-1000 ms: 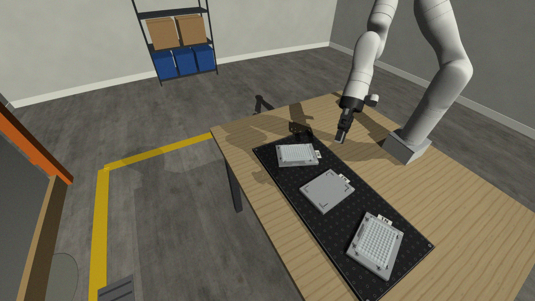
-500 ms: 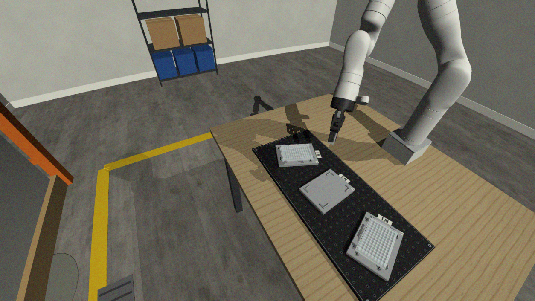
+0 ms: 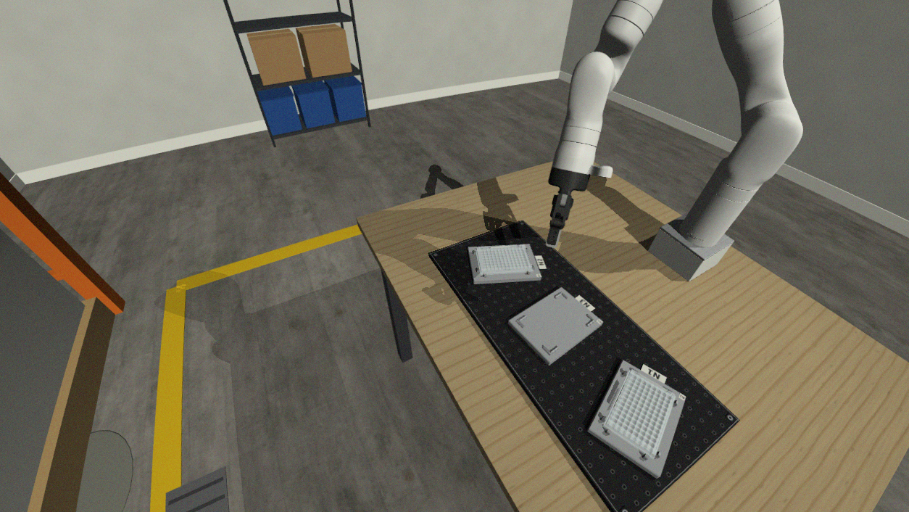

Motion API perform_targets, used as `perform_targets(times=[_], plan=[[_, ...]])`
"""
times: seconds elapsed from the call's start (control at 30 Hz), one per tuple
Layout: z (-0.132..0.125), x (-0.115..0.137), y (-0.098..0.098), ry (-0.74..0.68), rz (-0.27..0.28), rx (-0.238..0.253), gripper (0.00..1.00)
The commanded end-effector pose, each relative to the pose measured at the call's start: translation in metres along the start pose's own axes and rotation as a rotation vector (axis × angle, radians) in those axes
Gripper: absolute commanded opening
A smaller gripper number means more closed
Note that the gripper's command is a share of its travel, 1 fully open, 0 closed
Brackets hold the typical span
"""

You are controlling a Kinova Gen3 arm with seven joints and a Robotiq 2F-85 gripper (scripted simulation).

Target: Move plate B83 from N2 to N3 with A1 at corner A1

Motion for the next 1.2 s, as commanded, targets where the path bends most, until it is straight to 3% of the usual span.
perform_targets(times=[0.0, 1.17], plan=[[0.008, -0.003, -0.003, 0.041, 0.009, 0.027, 1.0], [-0.002, -0.056, -0.029, 0.242, 0.034, 0.262, 1.0]])
Point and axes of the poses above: the point where the finger pads meet when closed, its own y axis back along the fingers, its own z axis across the jaws, x = y × z, the point moved 9 cm from there along y, back along the fingers, and after that the axes turned 7 degrees about -y, right-handed, at the moved point
